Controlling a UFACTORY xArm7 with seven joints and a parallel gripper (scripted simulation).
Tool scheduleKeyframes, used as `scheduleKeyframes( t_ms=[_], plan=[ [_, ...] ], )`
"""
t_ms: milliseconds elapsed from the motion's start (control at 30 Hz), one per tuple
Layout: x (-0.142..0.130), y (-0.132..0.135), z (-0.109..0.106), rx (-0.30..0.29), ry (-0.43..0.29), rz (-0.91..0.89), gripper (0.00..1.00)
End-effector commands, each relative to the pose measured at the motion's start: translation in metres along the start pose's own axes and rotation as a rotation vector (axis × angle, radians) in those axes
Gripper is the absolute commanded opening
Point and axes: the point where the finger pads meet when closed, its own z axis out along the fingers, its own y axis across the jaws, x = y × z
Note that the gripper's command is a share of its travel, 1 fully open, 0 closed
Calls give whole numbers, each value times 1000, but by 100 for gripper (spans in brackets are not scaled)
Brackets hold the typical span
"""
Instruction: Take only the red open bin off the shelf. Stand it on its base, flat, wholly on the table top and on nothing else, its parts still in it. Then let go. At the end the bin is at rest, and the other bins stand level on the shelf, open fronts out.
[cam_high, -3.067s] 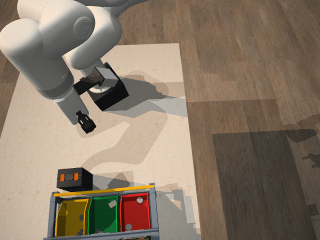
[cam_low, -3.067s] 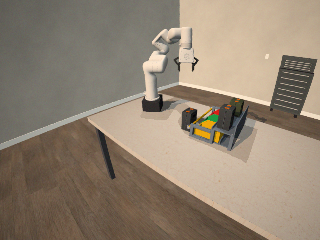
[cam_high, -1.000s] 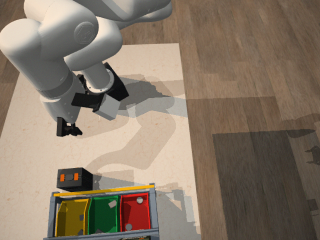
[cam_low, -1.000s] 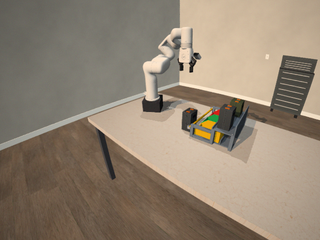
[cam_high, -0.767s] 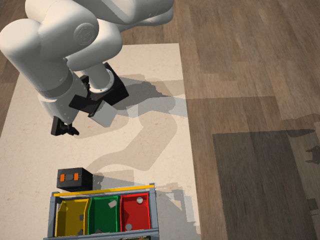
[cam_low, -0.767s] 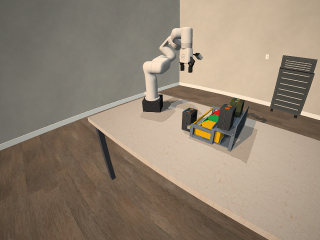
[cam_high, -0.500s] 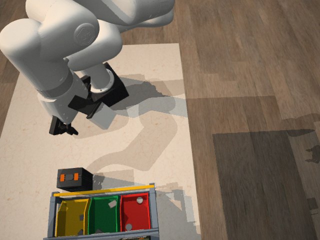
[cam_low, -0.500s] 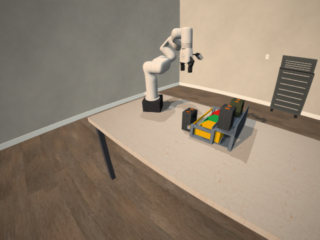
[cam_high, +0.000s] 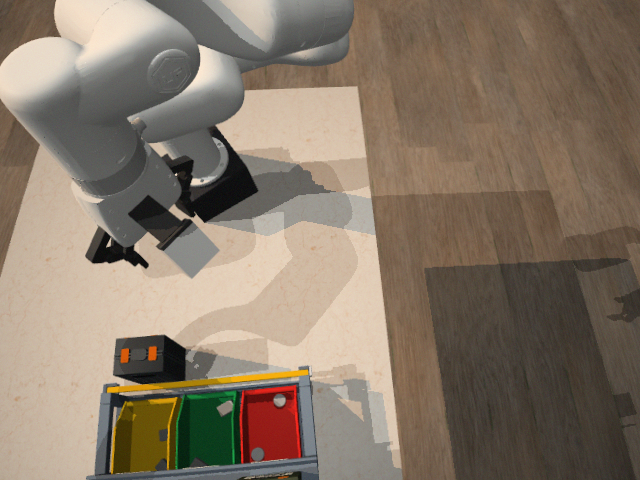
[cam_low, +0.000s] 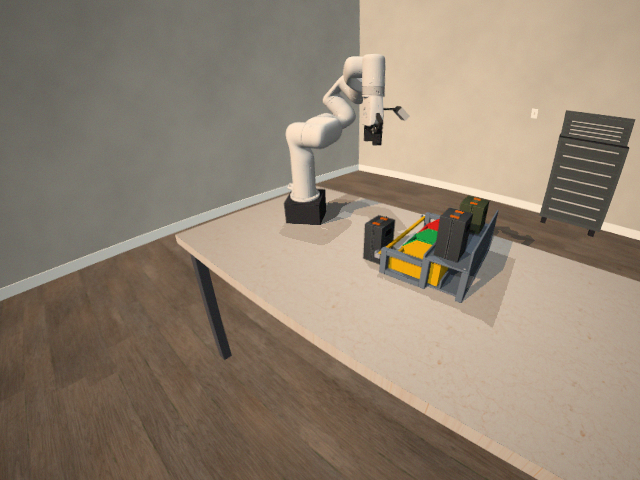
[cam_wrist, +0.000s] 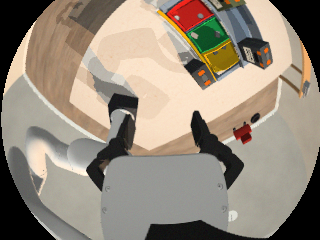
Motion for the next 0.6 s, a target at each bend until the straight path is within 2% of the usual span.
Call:
scheduleKeyframes(
  t_ms=[0, 167, 567],
  plan=[
    [0, 0, -1, -2, 1, 9, 100],
    [0, 0, -1, -2, 2, 262, 100],
    [0, 0, -1, -2, 2, 262, 100]
  ],
)
